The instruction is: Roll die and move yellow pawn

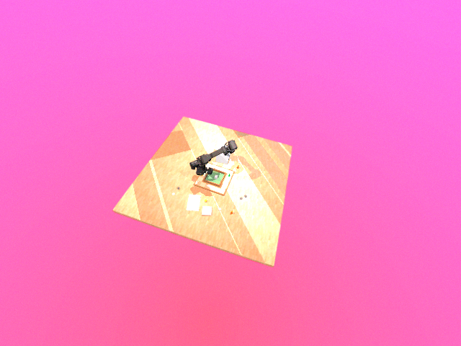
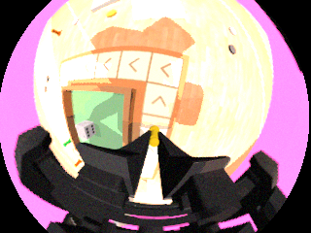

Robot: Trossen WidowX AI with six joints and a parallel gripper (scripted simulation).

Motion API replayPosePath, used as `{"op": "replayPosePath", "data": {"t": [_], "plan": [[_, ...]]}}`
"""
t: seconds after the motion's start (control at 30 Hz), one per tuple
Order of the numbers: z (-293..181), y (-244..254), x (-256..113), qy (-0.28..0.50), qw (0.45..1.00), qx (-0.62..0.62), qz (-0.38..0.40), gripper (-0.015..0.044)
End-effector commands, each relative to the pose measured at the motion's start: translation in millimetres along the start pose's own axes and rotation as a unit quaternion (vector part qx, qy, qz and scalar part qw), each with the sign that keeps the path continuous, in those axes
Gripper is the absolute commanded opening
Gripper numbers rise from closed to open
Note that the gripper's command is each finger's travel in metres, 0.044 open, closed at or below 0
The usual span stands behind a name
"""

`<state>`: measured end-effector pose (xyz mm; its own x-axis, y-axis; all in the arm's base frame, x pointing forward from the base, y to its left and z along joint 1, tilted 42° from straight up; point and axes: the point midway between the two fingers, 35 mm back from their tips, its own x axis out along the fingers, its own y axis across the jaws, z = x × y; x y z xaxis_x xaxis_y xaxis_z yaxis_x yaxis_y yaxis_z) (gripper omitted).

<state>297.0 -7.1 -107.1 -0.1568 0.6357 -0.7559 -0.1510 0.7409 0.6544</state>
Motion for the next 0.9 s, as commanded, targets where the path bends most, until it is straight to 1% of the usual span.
{"op": "replayPosePath", "data": {"t": [0.0,0.07,0.4,0.53,0.63,0.73,0.87], "plan": [[0,1,6,0.000,1.000,0.002,0.002,0.0000],[-1,1,8,0.000,1.000,0.002,0.002,0.0000],[-1,0,2,0.001,1.000,0.001,0.001,0.0262],[-1,0,-42,0.000,1.000,0.002,0.001,0.0368],[-1,0,-45,0.000,1.000,0.002,0.001,0.0440],[-5,5,-51,0.000,1.000,0.003,0.001,0.0440],[-34,37,-84,0.001,1.000,0.005,0.001,0.0440]]}}
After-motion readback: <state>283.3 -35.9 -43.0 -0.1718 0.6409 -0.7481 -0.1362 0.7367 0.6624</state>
